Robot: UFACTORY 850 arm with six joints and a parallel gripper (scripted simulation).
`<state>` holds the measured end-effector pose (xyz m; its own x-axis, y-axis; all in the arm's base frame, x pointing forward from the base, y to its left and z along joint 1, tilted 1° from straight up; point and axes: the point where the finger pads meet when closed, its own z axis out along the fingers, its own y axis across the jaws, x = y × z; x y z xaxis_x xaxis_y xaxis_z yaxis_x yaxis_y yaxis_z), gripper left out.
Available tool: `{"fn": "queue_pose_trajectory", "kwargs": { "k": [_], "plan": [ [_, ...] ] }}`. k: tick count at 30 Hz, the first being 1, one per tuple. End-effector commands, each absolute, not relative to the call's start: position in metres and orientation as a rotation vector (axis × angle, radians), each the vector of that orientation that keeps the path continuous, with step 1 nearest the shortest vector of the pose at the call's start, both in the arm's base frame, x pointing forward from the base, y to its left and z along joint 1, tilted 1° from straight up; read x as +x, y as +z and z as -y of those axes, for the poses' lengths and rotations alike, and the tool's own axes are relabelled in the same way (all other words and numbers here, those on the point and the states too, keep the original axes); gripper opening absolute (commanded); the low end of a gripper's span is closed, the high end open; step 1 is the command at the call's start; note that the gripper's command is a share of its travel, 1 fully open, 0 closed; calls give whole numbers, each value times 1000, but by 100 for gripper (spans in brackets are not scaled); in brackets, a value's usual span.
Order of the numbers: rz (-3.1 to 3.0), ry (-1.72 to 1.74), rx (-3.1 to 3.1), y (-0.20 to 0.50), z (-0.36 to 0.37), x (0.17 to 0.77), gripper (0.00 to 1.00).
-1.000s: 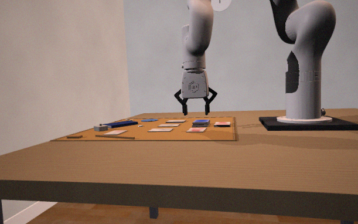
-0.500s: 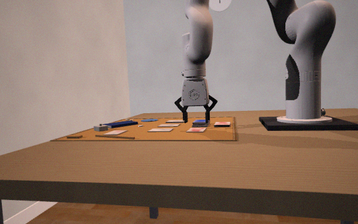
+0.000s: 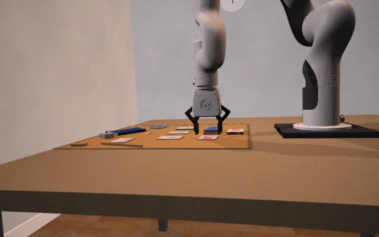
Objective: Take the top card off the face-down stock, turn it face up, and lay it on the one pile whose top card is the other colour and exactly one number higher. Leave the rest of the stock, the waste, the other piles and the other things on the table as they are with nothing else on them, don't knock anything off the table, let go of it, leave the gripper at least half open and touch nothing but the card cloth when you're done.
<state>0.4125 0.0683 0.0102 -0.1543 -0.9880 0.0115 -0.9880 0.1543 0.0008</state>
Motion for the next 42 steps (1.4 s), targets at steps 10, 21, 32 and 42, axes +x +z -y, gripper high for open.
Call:
{"fn": "queue_pose_trajectory", "kwargs": {
  "k": [10,21,32,42],
  "plan": [
    [2381,13,2038,10,-69,414,86],
    [2381,13,2038,10,-69,414,86],
    [2381,13,2038,5,-69,414,86],
    [2381,13,2038,2,-69,414,86]
  ]
}}
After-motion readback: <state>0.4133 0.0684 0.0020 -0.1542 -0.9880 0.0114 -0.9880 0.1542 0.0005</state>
